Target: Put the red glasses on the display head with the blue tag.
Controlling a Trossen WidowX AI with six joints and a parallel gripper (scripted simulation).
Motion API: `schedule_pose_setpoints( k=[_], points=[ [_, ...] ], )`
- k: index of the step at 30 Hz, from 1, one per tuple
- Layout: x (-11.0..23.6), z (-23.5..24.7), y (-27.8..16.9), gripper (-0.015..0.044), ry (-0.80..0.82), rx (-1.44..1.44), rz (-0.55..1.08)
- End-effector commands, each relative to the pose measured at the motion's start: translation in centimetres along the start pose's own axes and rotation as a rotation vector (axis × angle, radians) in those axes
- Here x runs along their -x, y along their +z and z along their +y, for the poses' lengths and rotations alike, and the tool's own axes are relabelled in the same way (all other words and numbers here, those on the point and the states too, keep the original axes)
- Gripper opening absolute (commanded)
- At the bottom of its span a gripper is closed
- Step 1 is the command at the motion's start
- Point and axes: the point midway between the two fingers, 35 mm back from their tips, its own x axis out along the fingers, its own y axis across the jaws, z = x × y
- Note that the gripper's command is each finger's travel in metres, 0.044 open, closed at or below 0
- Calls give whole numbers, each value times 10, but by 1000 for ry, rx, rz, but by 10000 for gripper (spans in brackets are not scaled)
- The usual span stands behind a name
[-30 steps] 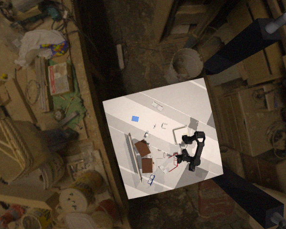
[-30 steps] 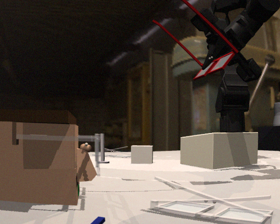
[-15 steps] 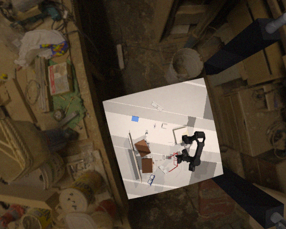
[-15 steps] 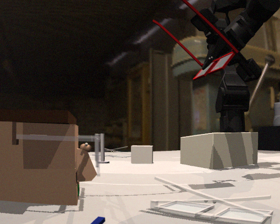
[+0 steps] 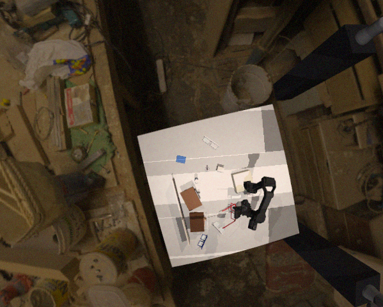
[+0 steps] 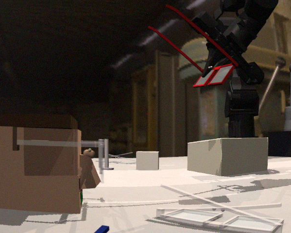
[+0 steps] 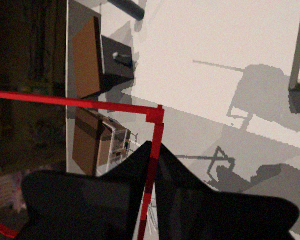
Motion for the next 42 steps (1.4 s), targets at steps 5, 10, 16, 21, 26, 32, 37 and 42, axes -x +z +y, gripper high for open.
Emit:
schedule_pose_setpoints(
  k=[5, 10, 16, 21, 26, 32, 37, 42],
  points=[
    [-18, 9, 7, 0, -96, 69, -59],
    [-29, 14, 13, 0, -154, 105, -84],
    [-42, 20, 22, 0, -225, 145, -102],
    [-52, 24, 30, 0, -284, 175, -108],
    [-63, 28, 39, 0, -341, 202, -107],
    [-75, 33, 51, 0, -407, 232, -95],
    [-85, 37, 62, 0, -458, 253, -77],
    [-95, 40, 73, 0, -504, 272, -54]
  ],
)
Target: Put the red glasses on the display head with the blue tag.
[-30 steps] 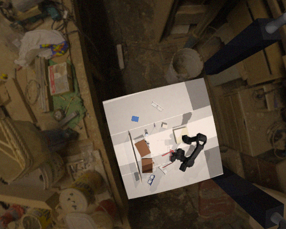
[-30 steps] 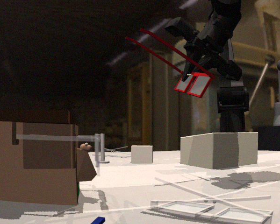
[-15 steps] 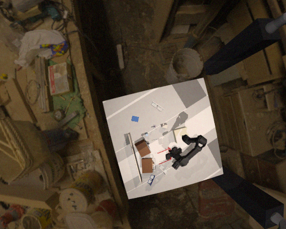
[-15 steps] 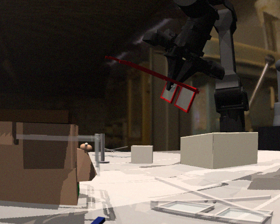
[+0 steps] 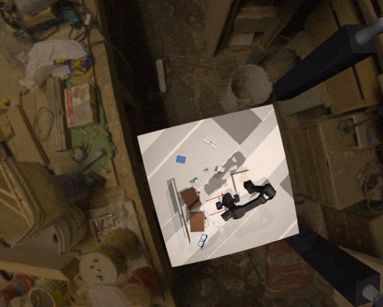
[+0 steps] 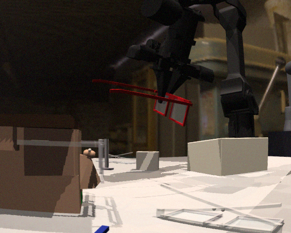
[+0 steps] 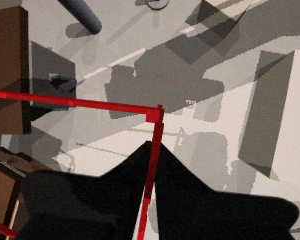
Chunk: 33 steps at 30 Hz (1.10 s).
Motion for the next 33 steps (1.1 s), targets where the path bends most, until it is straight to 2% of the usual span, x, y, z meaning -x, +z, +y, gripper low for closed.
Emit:
schedule_pose_setpoints(
  k=[1, 17, 33],
  points=[
    [-9, 7, 10, 0, -40, 27, 26],
    [-38, 16, 53, 0, -130, 101, 133],
    [-67, 16, 103, 0, -148, 161, 258]
  ],
)
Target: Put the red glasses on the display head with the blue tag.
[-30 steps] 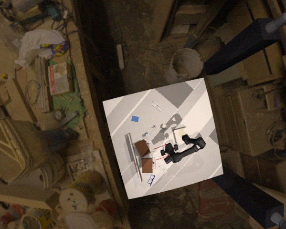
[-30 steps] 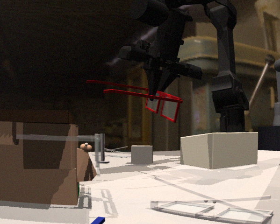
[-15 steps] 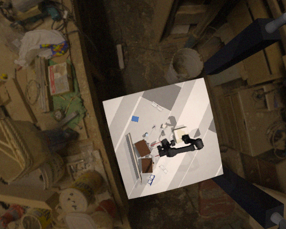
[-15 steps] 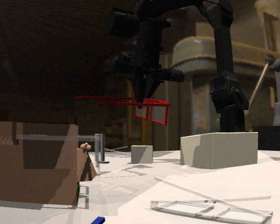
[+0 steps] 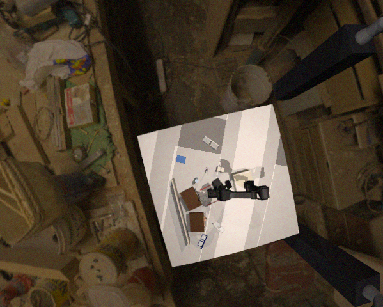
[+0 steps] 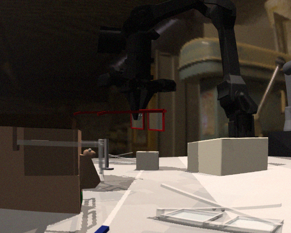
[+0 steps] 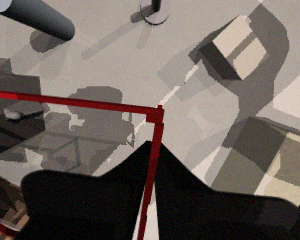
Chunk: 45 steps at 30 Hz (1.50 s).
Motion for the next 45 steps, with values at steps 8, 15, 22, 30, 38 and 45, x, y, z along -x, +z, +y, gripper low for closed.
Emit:
schedule_pose_setpoints(
  k=[8, 15, 22, 30, 38, 45],
  points=[
    [-11, -4, 33, 0, 14, 40, 70],
    [-14, -4, 32, 0, 60, 38, 79],
    [-23, -4, 33, 0, 124, 36, 77],
    [-30, -4, 34, 0, 66, 38, 64],
    [-36, -5, 32, 0, 42, 39, 68],
    [-39, -4, 34, 0, 64, 38, 73]
  ],
)
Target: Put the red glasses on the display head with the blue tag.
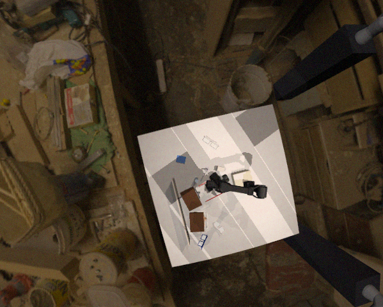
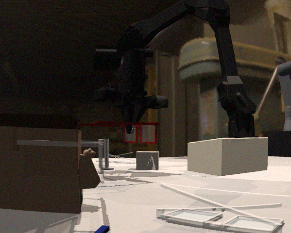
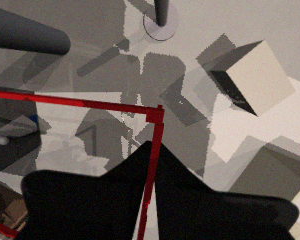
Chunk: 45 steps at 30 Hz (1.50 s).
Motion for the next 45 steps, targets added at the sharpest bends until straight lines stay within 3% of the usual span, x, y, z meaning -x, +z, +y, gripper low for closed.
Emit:
schedule_pose_setpoints(
  k=[1, 45],
  points=[
    [-6, -2, -1, 0, 0, 2, 15],
    [-25, -3, 1, 0, 0, 2, 20]
  ],
)
